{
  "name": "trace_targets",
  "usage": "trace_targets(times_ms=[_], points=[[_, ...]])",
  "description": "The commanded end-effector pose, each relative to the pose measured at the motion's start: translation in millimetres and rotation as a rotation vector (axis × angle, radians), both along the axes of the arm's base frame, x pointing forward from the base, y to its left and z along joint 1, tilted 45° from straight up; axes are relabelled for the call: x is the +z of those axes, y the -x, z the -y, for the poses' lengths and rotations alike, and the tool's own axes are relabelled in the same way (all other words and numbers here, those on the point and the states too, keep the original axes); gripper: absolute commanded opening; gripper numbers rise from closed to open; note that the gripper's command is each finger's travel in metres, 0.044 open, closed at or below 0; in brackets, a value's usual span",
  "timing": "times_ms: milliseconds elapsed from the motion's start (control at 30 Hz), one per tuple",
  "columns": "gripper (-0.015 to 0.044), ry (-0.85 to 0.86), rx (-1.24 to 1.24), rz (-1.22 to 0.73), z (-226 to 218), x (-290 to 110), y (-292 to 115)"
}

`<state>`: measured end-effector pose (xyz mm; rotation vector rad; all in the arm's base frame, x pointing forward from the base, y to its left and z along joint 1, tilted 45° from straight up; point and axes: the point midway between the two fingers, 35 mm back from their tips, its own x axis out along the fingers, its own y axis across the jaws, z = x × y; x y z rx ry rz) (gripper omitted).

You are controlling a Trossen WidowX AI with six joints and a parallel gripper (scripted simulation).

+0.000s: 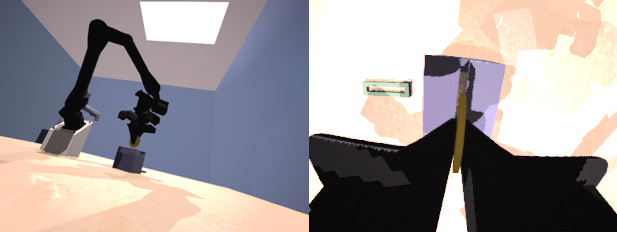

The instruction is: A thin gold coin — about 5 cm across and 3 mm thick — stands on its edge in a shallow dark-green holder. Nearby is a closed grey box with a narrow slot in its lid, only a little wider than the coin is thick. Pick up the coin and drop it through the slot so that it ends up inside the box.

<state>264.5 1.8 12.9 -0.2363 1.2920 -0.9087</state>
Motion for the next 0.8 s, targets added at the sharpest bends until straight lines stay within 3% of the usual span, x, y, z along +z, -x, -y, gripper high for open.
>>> trace_targets(times_ms=[0, 367, 567, 767], points=[[0.0, 0.006, 0.004, -0.01, 3.0, -2.1, 2.6], [0.0, 0.006, 0.003, -0.008, 6.0, -5.1, 1.8], [0.0157, 0.001, 0.0, -0.001, 3.3, -3.4, 0.4], [0.0161, 0.001, 0.0, -0.001, 3.3, -3.4, 0.4]])
